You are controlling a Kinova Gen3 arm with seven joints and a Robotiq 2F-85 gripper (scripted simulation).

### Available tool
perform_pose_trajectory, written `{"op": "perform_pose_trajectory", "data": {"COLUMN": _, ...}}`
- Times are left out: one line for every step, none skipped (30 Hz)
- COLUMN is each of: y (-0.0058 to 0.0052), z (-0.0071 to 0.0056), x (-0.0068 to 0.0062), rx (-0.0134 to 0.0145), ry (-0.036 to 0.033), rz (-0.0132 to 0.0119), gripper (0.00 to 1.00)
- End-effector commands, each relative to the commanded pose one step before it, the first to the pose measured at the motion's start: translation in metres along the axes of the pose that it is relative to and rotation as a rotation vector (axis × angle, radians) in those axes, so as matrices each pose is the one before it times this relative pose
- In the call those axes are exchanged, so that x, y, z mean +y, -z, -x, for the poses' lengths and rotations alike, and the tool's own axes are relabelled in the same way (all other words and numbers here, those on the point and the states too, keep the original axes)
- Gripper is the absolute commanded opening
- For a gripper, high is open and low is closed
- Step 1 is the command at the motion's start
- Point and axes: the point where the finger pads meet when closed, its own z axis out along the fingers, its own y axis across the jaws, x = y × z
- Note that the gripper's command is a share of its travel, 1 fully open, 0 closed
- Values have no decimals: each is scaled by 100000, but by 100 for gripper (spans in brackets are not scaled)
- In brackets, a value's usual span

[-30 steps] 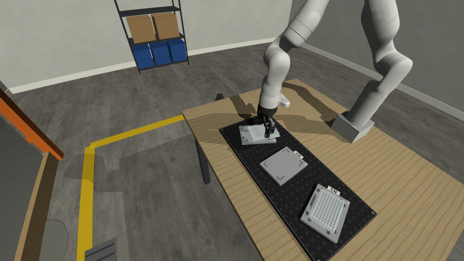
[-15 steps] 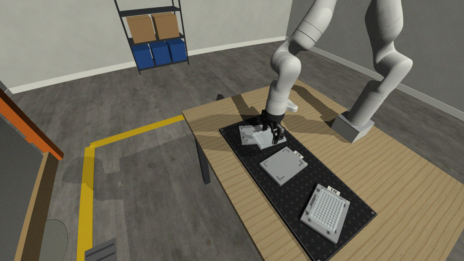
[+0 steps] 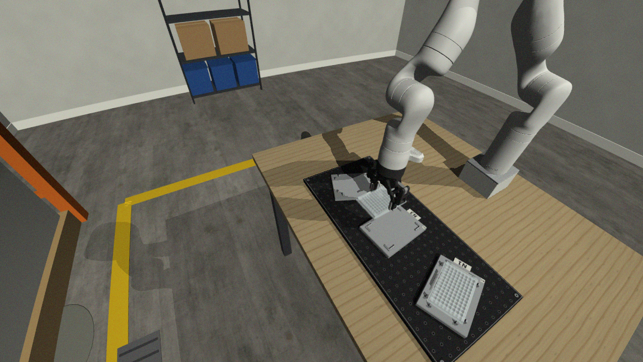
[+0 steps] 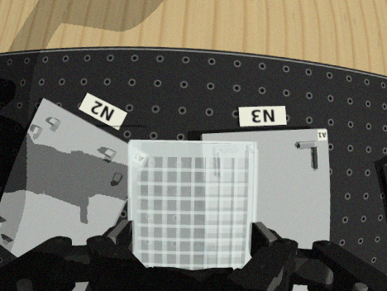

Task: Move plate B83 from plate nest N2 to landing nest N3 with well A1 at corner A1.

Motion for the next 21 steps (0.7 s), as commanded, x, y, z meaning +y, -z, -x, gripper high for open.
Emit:
{"op": "perform_pose_trajectory", "data": {"y": 216, "z": 320, "x": 1297, "rx": -877, "ry": 5892, "rz": -421, "gripper": 0}}
{"op": "perform_pose_trajectory", "data": {"y": 0, "z": 37, "x": 333, "rx": -3, "ry": 1168, "rz": 7, "gripper": 0}}
{"op": "perform_pose_trajectory", "data": {"y": 0, "z": 29, "x": 334, "rx": 35, "ry": 1168, "rz": 12, "gripper": 0}}
{"op": "perform_pose_trajectory", "data": {"y": 0, "z": 35, "x": 333, "rx": 28, "ry": 197, "rz": 10, "gripper": 0}}
{"op": "perform_pose_trajectory", "data": {"y": 0, "z": 32, "x": 246, "rx": 2, "ry": -1059, "rz": -111, "gripper": 0}}
{"op": "perform_pose_trajectory", "data": {"y": 0, "z": 12, "x": 207, "rx": 42, "ry": -175, "rz": -162, "gripper": 0}}
{"op": "perform_pose_trajectory", "data": {"y": 0, "z": 11, "x": 235, "rx": 60, "ry": -136, "rz": -122, "gripper": 0}}
{"op": "perform_pose_trajectory", "data": {"y": 1, "z": 27, "x": 302, "rx": 30, "ry": -160, "rz": -3, "gripper": 0}}
{"op": "perform_pose_trajectory", "data": {"y": 2, "z": 43, "x": 362, "rx": -6, "ry": -180, "rz": 104, "gripper": 0}}
{"op": "perform_pose_trajectory", "data": {"y": 1, "z": 44, "x": 359, "rx": -9, "ry": -118, "rz": 82, "gripper": 0}}
{"op": "perform_pose_trajectory", "data": {"y": 1, "z": 42, "x": 357, "rx": 0, "ry": -60, "rz": 64, "gripper": 0}}
{"op": "perform_pose_trajectory", "data": {"y": 1, "z": 37, "x": 342, "rx": 10, "ry": -37, "rz": 33, "gripper": 0}}
{"op": "perform_pose_trajectory", "data": {"y": 1, "z": 36, "x": 332, "rx": 12, "ry": -25, "rz": 12, "gripper": 0}}
{"op": "perform_pose_trajectory", "data": {"y": 0, "z": 0, "x": 0, "rx": 0, "ry": 0, "rz": 0, "gripper": 0}}
{"op": "perform_pose_trajectory", "data": {"y": 0, "z": 0, "x": 0, "rx": 0, "ry": 0, "rz": 0, "gripper": 0}}
{"op": "perform_pose_trajectory", "data": {"y": 24, "z": 84, "x": 335, "rx": 5, "ry": 198, "rz": -37, "gripper": 0}}
{"op": "perform_pose_trajectory", "data": {"y": -8, "z": 35, "x": 323, "rx": -42, "ry": -198, "rz": 38, "gripper": 0}}
{"op": "perform_pose_trajectory", "data": {"y": -7, "z": 29, "x": 343, "rx": -13, "ry": -92, "rz": 46, "gripper": 0}}
{"op": "perform_pose_trajectory", "data": {"y": -1, "z": 33, "x": 342, "rx": 15, "ry": -33, "rz": 30, "gripper": 0}}
{"op": "perform_pose_trajectory", "data": {"y": 4, "z": 40, "x": 334, "rx": 16, "ry": -6, "rz": 11, "gripper": 0}}
{"op": "perform_pose_trajectory", "data": {"y": 5, "z": 52, "x": 327, "rx": -14, "ry": 6, "rz": -4, "gripper": 0}}
